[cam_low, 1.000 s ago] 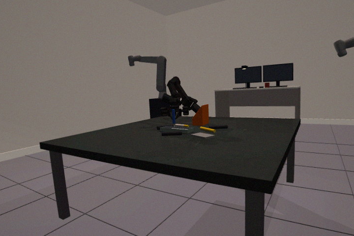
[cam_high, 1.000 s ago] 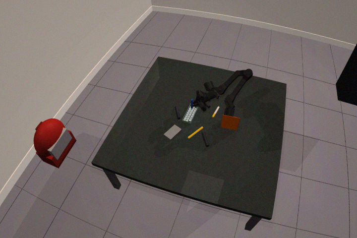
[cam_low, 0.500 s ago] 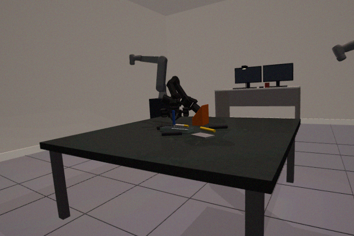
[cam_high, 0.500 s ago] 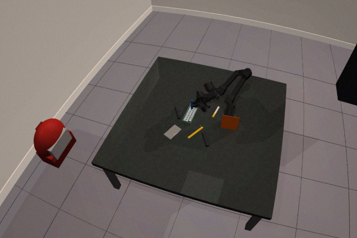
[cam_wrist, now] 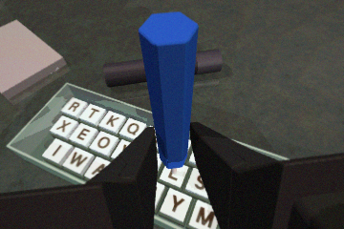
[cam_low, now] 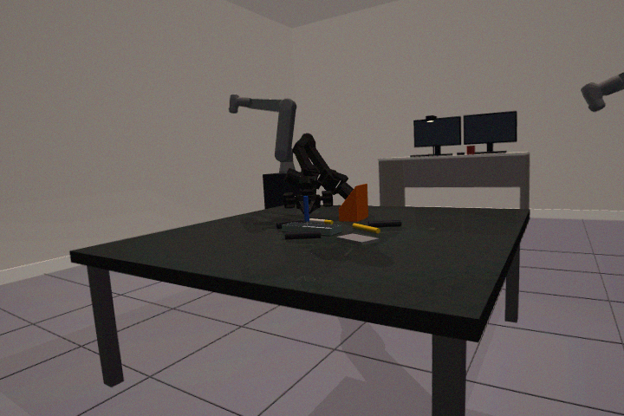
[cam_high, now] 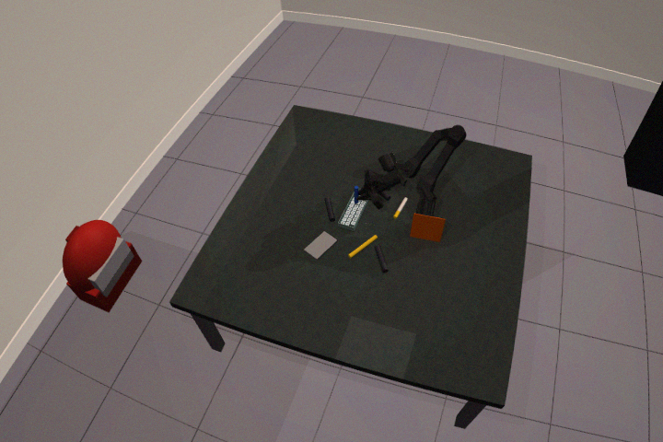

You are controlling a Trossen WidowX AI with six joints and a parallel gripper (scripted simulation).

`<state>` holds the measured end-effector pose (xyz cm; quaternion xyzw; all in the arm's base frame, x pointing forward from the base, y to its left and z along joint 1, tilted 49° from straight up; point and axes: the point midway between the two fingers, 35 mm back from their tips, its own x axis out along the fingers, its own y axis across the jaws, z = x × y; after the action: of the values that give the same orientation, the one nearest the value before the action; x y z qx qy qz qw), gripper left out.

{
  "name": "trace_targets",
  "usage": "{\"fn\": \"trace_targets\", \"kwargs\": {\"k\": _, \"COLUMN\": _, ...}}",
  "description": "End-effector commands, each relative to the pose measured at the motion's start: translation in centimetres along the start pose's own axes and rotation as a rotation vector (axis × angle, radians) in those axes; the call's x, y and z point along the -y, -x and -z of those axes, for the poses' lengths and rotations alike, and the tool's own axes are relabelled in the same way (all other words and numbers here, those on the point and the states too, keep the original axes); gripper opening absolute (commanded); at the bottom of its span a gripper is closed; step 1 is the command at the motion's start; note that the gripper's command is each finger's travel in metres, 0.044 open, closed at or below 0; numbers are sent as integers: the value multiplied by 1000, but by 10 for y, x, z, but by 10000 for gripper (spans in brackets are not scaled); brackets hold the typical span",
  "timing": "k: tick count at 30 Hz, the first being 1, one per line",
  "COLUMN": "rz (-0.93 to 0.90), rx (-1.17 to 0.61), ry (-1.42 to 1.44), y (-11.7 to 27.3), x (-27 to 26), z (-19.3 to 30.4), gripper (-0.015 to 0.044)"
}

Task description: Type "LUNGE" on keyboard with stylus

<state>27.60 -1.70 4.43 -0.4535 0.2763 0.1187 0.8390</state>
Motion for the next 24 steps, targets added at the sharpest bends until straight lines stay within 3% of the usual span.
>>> {"fn": "trace_targets", "kwargs": {"k": 1, "rz": -3, "rx": 1, "ry": 3, "y": 0, "x": -1, "z": 0, "gripper": 81}}
{"fn": "trace_targets", "kwargs": {"k": 24, "rz": -3, "rx": 2, "ry": 2, "y": 20, "x": -1, "z": -34, "gripper": 81}}
